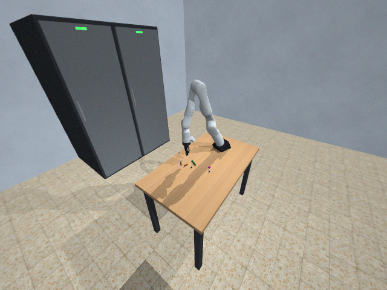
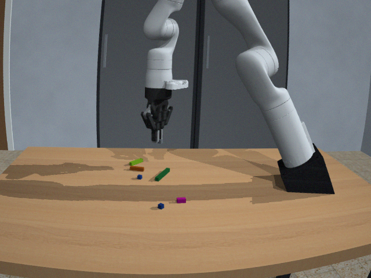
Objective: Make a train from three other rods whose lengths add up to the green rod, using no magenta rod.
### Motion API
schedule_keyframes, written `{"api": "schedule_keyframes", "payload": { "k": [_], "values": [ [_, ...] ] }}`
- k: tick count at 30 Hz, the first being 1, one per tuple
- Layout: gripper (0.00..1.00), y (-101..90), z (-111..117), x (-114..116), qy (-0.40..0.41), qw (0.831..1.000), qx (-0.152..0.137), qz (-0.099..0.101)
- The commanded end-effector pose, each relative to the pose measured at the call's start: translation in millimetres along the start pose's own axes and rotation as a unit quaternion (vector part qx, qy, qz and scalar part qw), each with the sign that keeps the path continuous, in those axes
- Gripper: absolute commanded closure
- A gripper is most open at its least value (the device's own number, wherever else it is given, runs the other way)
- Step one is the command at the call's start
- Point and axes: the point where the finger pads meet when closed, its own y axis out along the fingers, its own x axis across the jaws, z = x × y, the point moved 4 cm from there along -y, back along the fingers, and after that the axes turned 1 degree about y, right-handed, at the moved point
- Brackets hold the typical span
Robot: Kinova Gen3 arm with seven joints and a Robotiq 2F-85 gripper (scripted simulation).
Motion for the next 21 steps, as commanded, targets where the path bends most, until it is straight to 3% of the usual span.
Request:
{"api": "schedule_keyframes", "payload": {
  "k": [1,21],
  "values": [
    [0.95,-6.2,-2.4,2.2,-0.005,1.0,-0.004,-0.002],
    [0.95,-21.5,-2.4,2.3,-0.006,1.0,-0.004,-0.002]
  ]
}}
